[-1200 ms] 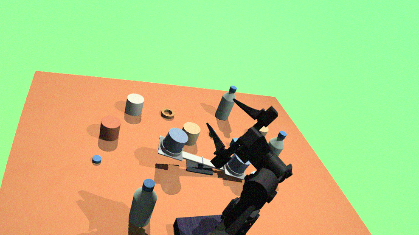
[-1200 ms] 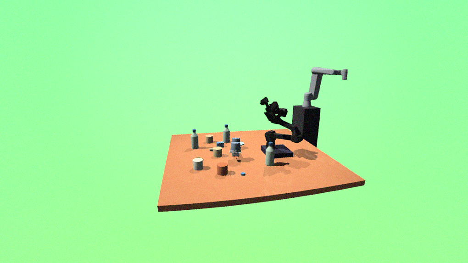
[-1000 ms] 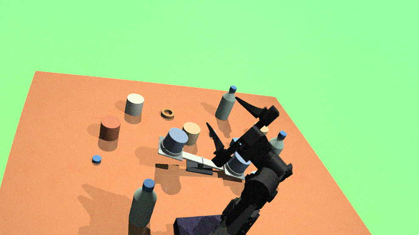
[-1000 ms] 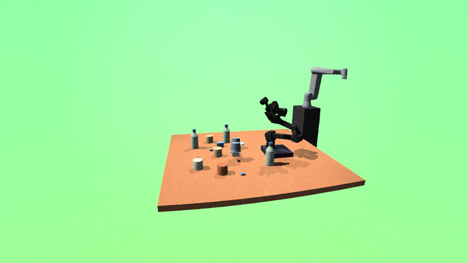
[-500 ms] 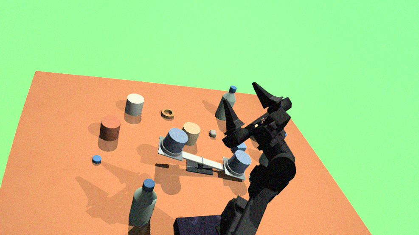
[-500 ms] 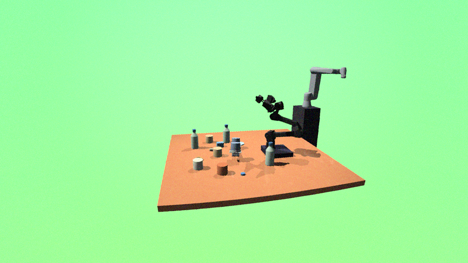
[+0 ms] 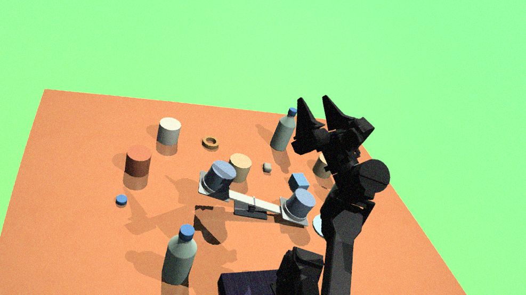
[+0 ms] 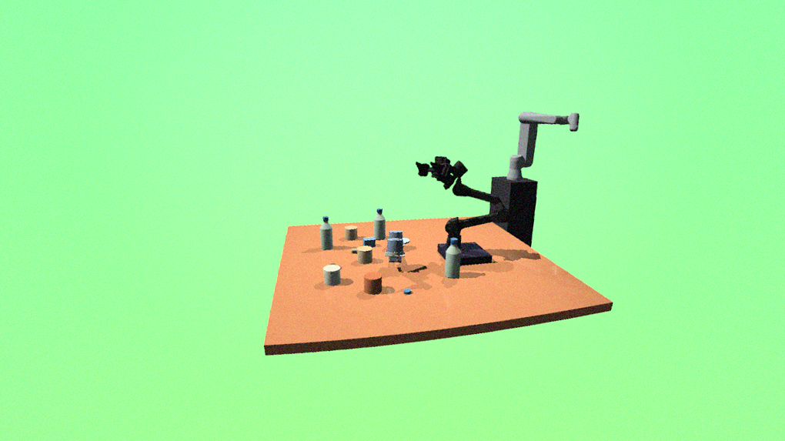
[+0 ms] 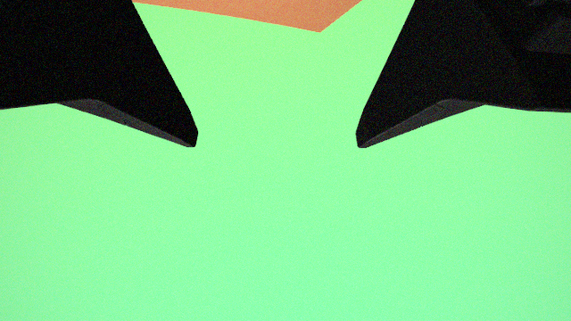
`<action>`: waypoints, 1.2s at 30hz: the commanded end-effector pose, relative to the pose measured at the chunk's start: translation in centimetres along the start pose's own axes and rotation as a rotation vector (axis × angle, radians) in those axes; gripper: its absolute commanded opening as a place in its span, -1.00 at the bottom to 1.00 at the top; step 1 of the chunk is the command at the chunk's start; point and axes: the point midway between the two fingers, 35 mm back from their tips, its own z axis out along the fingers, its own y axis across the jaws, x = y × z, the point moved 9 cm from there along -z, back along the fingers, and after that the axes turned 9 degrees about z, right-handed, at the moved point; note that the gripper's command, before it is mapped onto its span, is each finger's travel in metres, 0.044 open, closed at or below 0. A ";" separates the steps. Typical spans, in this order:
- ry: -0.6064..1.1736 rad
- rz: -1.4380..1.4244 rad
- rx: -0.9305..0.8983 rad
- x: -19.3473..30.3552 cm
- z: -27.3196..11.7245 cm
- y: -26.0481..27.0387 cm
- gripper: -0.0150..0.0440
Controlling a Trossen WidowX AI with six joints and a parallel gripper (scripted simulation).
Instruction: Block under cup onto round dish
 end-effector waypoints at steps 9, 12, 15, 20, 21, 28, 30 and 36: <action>0.100 0.263 0.214 1.5 1.9 -2.0 1.00; 0.142 0.313 0.272 2.2 2.3 -2.3 1.00; 0.190 0.354 0.331 2.9 2.6 -2.5 1.00; 0.282 0.405 0.431 4.1 2.9 -2.8 1.00; 0.302 0.412 0.451 4.4 2.9 -2.8 1.00; 0.454 0.430 0.587 6.2 2.9 -2.7 1.00; 0.500 0.426 0.624 6.6 2.9 -2.6 1.00; 0.645 0.384 0.729 7.9 2.4 -2.2 1.00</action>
